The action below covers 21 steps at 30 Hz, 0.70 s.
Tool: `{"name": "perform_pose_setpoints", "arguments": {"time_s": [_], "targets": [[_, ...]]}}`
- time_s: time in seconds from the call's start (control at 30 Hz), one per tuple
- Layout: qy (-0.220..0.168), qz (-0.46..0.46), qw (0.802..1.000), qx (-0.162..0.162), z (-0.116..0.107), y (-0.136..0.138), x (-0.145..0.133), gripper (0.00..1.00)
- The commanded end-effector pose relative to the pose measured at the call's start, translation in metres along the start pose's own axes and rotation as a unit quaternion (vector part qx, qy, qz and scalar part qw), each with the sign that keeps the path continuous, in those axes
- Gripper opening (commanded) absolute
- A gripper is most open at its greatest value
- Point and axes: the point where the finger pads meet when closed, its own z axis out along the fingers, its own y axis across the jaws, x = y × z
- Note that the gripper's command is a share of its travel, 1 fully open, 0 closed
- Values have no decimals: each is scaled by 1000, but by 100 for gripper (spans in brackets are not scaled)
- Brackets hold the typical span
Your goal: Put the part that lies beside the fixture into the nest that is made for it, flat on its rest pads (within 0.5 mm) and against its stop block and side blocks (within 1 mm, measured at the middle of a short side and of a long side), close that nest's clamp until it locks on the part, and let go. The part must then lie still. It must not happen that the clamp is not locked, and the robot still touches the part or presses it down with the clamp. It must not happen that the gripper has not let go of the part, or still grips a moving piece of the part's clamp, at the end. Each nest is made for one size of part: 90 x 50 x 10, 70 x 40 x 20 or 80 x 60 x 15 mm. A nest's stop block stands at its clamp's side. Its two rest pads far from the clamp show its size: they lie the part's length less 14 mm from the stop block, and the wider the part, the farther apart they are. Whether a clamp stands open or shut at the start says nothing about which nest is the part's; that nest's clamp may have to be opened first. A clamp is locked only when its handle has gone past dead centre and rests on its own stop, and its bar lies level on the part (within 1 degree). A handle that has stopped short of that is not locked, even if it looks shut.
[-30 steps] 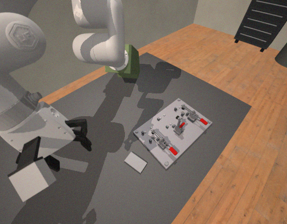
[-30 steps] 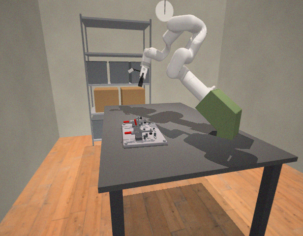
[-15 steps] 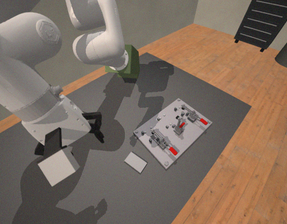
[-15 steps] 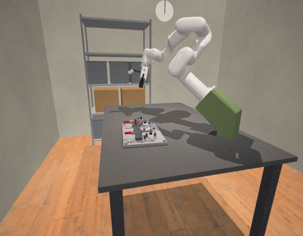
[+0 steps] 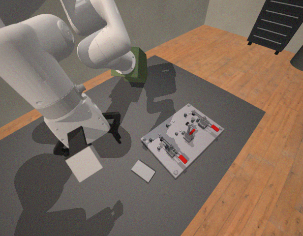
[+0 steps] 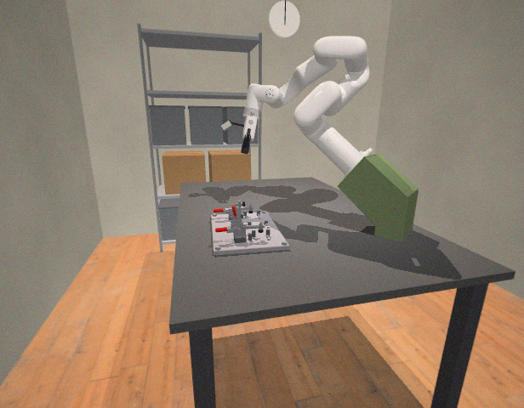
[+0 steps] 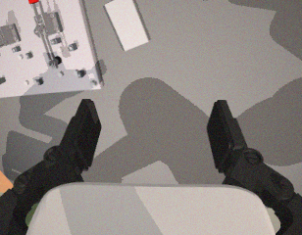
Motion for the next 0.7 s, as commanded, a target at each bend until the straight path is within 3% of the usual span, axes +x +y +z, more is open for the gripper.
{"name": "perform_pose_setpoints", "arguments": {"time_s": [0.0, 0.2, 0.67], "targets": [[-16, -3, 1000, -7, 3, -20, -4, 100], [-16, -3, 1000, -7, 3, -20, -4, 100], [-28, -9, 1000, -12, 12, -57, -11, 100]]}}
